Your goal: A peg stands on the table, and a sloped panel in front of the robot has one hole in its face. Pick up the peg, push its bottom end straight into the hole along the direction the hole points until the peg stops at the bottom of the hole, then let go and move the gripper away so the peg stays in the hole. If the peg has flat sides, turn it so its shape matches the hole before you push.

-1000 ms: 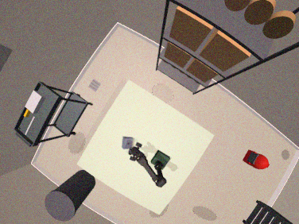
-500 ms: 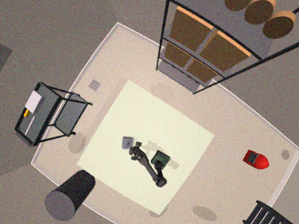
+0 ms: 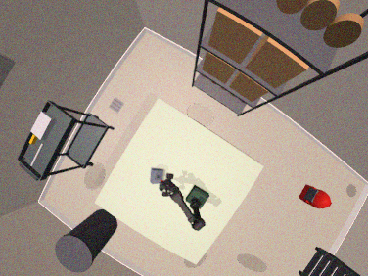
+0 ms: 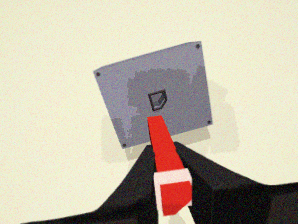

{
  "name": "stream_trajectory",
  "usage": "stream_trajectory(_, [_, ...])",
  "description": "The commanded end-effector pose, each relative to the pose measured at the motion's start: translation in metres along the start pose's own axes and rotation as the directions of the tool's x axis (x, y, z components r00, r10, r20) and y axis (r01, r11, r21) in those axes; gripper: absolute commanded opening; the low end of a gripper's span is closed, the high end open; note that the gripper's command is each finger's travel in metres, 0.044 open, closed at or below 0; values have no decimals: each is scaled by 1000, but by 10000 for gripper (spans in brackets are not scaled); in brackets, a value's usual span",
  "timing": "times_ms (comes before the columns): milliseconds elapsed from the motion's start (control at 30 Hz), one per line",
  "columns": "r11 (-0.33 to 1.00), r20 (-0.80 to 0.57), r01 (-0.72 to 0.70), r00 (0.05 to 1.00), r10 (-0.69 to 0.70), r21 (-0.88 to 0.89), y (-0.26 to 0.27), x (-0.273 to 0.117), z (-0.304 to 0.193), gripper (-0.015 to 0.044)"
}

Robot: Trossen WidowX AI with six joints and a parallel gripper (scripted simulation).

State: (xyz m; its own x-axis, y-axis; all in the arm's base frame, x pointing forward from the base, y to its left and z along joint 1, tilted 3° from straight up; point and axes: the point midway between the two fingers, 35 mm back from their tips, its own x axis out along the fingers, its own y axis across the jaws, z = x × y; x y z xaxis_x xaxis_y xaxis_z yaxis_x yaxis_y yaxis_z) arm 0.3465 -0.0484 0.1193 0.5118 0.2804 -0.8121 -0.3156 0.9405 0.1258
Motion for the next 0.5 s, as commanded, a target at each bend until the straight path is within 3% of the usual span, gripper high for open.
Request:
stream_trajectory(0, [1000, -4, -8, 1000, 8, -24, -1, 10, -3, 0])
stream_trajectory(467, [992, 23, 6, 1000, -3, -122, -9, 34, -3, 0])
